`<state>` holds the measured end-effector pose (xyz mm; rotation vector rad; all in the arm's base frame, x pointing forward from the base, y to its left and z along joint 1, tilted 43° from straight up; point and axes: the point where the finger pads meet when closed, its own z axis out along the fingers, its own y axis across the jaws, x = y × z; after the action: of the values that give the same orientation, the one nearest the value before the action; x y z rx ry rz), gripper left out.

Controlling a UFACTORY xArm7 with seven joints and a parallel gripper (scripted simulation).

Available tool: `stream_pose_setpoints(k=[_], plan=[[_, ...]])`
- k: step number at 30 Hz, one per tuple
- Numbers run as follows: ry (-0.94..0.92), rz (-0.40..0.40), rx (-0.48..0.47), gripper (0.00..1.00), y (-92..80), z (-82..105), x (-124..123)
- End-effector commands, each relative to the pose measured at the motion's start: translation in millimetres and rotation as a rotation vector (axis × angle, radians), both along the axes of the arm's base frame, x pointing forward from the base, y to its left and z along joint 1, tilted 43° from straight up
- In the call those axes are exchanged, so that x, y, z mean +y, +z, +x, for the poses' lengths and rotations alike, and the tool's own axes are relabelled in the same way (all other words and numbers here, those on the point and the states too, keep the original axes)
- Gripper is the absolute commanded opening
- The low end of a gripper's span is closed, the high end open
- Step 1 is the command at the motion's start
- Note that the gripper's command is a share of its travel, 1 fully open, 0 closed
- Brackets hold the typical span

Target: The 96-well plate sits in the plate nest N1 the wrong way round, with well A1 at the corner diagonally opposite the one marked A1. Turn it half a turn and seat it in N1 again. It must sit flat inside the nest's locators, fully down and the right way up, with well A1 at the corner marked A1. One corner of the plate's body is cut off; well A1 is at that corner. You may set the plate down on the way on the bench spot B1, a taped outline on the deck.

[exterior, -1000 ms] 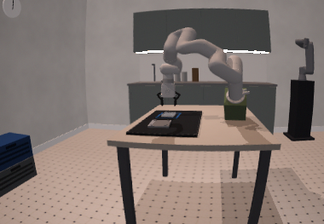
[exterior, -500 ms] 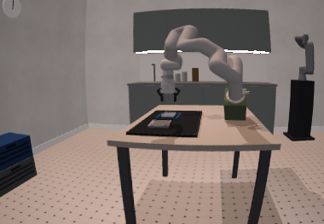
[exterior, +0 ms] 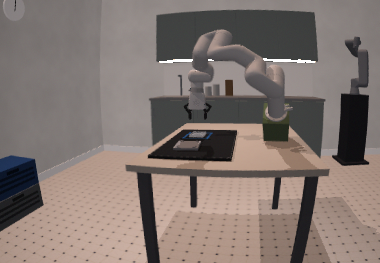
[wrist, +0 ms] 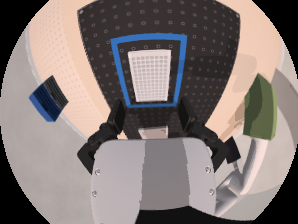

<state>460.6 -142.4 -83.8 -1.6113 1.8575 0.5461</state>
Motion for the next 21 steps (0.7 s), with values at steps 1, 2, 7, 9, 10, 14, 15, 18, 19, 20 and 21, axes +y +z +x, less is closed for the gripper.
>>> stream_pose_setpoints(k=[1, 2, 7, 9, 10, 14, 15, 18, 19, 20, 21], plan=[[0.021, -0.010, -0.024, 1.00, 1.1, 0.5, -2.9], [0.045, -0.016, -0.046, 1.00, 1.1, 0.5, -2.9], [0.167, -0.046, -0.156, 1.00, 1.1, 0.5, -2.9], [0.215, -0.058, -0.200, 1.00, 1.1, 0.5, -2.9], [0.240, -0.064, -0.223, 1.00, 1.1, 0.5, -2.9], [0.288, -0.076, -0.267, 1.00, 1.1, 0.5, -2.9], [0.312, -0.082, -0.289, 1.00, 1.1, 0.5, -2.9], [0.385, -0.100, -0.355, 1.00, 1.1, 0.5, -2.9], [0.409, -0.106, -0.377, 1.00, 1.1, 0.5, -2.9], [0.434, -0.112, -0.399, 1.00, 1.1, 0.5, -2.9], [0.458, -0.118, -0.421, 1.00, 1.1, 0.5, -2.9]])
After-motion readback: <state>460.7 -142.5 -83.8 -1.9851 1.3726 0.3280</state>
